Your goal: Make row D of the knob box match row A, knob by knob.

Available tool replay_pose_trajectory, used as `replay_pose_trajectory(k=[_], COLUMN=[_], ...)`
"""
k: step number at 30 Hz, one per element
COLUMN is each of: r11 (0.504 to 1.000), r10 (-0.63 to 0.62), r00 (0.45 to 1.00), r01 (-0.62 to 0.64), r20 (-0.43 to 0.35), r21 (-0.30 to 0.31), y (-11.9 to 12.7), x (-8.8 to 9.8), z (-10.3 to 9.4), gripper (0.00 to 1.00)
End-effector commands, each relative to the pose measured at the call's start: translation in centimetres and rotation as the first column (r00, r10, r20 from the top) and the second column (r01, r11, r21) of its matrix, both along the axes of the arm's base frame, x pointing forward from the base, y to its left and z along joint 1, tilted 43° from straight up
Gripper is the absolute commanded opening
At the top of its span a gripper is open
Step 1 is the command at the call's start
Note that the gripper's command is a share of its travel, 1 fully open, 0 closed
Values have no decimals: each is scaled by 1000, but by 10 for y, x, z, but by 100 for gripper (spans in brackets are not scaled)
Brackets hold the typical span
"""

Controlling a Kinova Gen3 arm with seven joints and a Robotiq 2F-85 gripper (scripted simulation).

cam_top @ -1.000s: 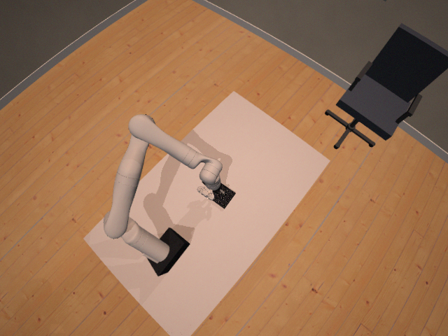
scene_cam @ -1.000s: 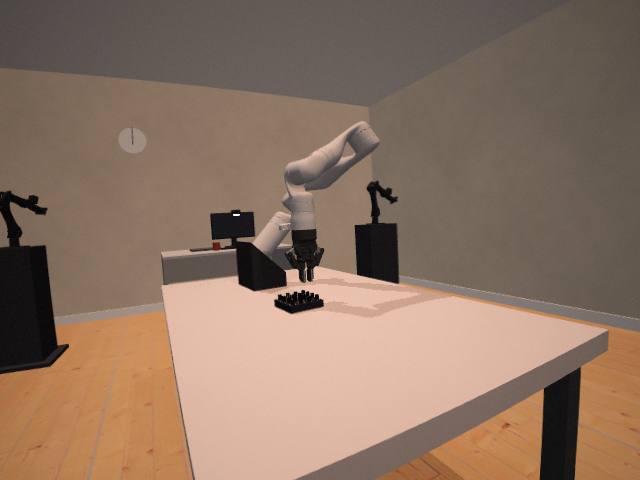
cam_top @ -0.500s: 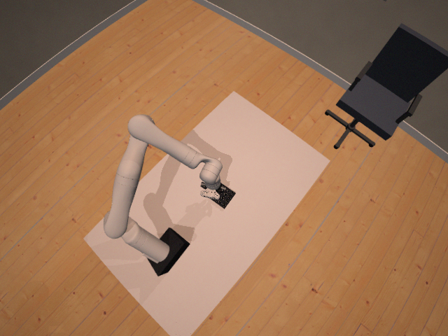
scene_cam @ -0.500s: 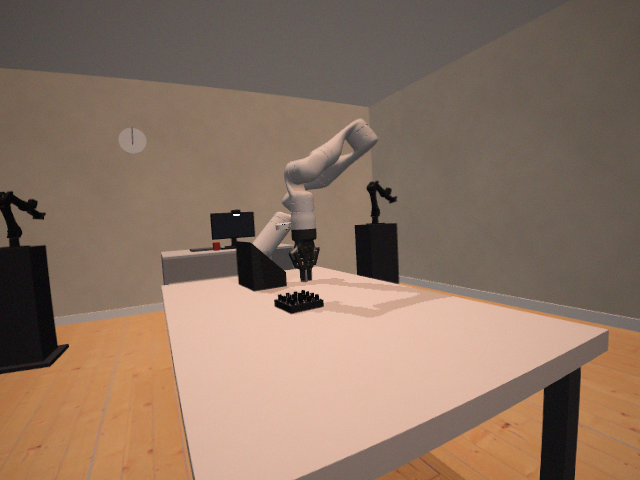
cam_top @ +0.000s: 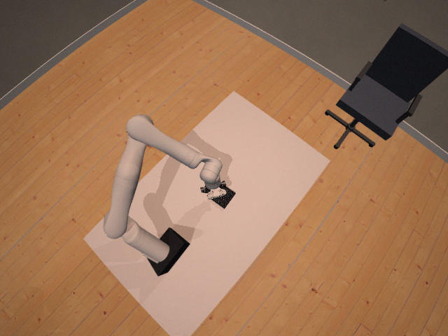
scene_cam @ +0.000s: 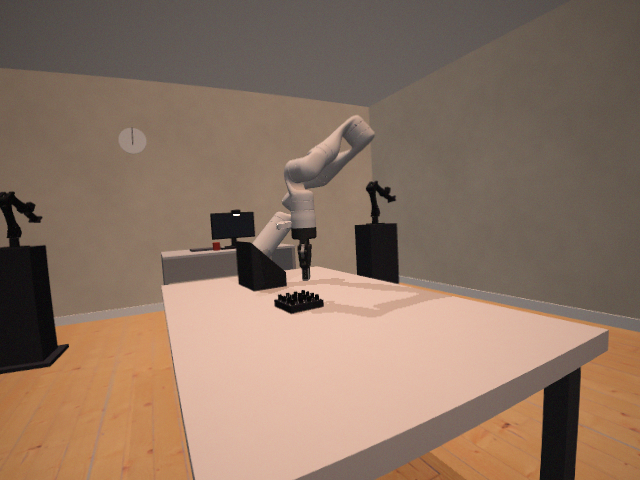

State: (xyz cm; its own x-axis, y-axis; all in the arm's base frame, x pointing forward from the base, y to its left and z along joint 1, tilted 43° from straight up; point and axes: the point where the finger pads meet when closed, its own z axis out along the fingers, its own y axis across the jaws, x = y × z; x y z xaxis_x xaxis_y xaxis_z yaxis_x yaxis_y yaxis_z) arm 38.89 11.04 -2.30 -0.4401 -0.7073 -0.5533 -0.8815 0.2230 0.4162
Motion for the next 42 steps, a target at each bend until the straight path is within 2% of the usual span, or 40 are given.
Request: replay_pose_trajectory(k=[1, 3, 8, 18, 20, 26, 32, 42], r11=[999, 999, 982, 912, 912, 867, 835, 817], r10=[46, 46, 177, 373, 373, 442, 480, 499], r00=[997, 997, 965, 835, 835, 753, 694, 661], r01=[-47, -47, -186, -411, -411, -497, -548, -574], r20=[62, 62, 192, 405, 405, 488, 536, 561], r21=[14, 14, 28, 8, 8, -17, -38, -51], y=[-4, -4, -5, -8, -8, -9, -10, -10], x=[3, 3, 4, 6, 6, 7, 8, 8], z=[3, 3, 4, 7, 7, 9, 9, 10], gripper=[19, 19, 19, 19, 19, 19, 19, 19])
